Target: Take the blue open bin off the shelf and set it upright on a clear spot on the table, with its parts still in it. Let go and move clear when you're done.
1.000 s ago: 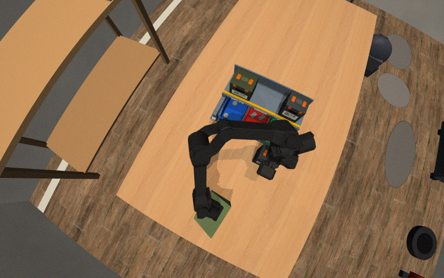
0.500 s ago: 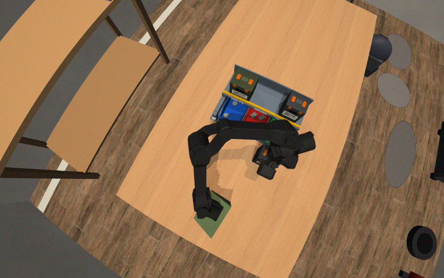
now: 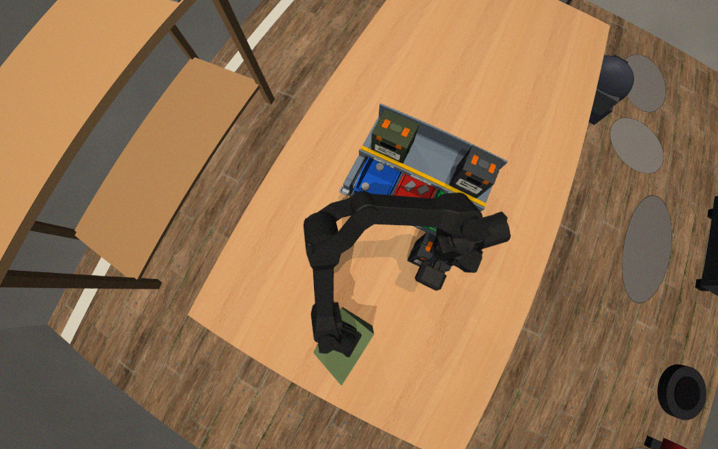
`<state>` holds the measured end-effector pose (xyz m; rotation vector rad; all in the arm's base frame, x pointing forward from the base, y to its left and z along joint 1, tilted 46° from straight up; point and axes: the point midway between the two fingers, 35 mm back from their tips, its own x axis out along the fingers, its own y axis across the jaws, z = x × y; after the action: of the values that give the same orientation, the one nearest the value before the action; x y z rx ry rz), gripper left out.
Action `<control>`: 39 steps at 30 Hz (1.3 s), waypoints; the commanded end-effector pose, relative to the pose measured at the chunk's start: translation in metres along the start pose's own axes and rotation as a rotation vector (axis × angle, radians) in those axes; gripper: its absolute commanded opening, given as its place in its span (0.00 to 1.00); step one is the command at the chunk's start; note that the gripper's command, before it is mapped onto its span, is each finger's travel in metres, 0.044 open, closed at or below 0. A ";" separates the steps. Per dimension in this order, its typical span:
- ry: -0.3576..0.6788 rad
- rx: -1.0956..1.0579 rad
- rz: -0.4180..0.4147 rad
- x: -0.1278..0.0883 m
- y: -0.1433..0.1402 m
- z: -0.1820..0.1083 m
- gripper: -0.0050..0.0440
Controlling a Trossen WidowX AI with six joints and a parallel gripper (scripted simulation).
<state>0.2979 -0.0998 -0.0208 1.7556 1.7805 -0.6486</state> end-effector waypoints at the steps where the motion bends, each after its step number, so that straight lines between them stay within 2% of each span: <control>1: -0.039 -0.015 0.053 -0.021 0.008 0.000 0.10; 11: -0.039 -0.015 0.053 -0.021 0.008 0.000 0.10; 12: -0.020 -0.013 0.024 -0.010 0.004 -0.001 0.10; 16: -0.039 -0.015 0.053 -0.021 0.008 0.000 0.10; 28: -0.039 -0.015 0.053 -0.021 0.008 0.000 0.10; 29: -0.020 -0.013 0.024 -0.010 0.004 -0.001 0.10; 33: -0.039 -0.015 0.053 -0.021 0.008 0.000 0.10; 39: -0.039 -0.015 0.053 -0.021 0.008 0.000 0.10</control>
<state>0.2979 -0.1003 -0.0204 1.7568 1.7778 -0.6486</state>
